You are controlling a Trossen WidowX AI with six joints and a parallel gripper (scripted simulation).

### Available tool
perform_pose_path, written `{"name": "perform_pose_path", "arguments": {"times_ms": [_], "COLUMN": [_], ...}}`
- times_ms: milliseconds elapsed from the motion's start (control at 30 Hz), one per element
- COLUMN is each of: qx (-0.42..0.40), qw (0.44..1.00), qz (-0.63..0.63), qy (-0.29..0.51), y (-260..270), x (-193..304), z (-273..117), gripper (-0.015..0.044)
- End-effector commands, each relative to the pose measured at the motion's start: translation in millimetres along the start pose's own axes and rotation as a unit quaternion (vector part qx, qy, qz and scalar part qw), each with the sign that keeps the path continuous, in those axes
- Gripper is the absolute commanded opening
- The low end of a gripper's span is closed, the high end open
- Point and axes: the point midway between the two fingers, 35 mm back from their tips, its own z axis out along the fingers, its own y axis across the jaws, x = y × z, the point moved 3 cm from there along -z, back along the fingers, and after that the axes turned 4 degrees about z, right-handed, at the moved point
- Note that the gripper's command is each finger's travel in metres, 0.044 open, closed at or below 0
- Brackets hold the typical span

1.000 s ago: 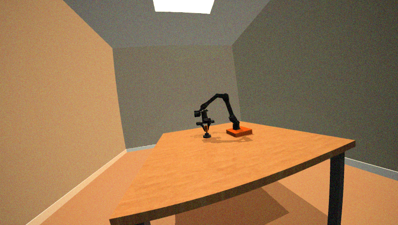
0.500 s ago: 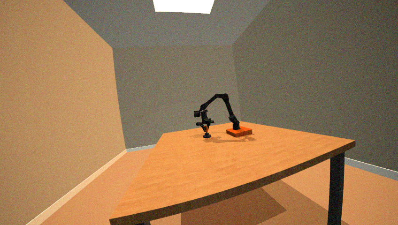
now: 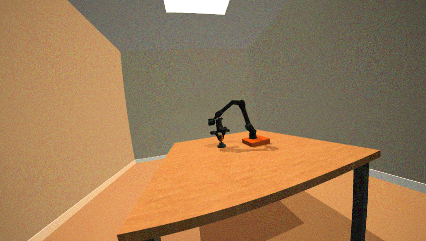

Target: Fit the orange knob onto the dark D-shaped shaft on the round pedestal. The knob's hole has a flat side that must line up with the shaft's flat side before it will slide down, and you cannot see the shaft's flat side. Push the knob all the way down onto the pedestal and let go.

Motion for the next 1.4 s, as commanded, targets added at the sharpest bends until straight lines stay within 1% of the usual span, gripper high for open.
{"name": "perform_pose_path", "arguments": {"times_ms": [0,200,433,1367], "qx": [-0.001,-0.001,-0.001,-0.001], "qw": [1.0,1.0,0.994,0.994], "qz": [-0.001,-0.006,-0.106,-0.106], "qy": [-0.001,-0.001,-0.001,-0.001], "y": [1.4,2.4,1.0,-7.9], "x": [-0.2,-0.5,-0.1,1.6], "z": [-0.5,-4.8,-4.2,-3.0], "gripper": [0.0,0.0,0.0,0.0]}}
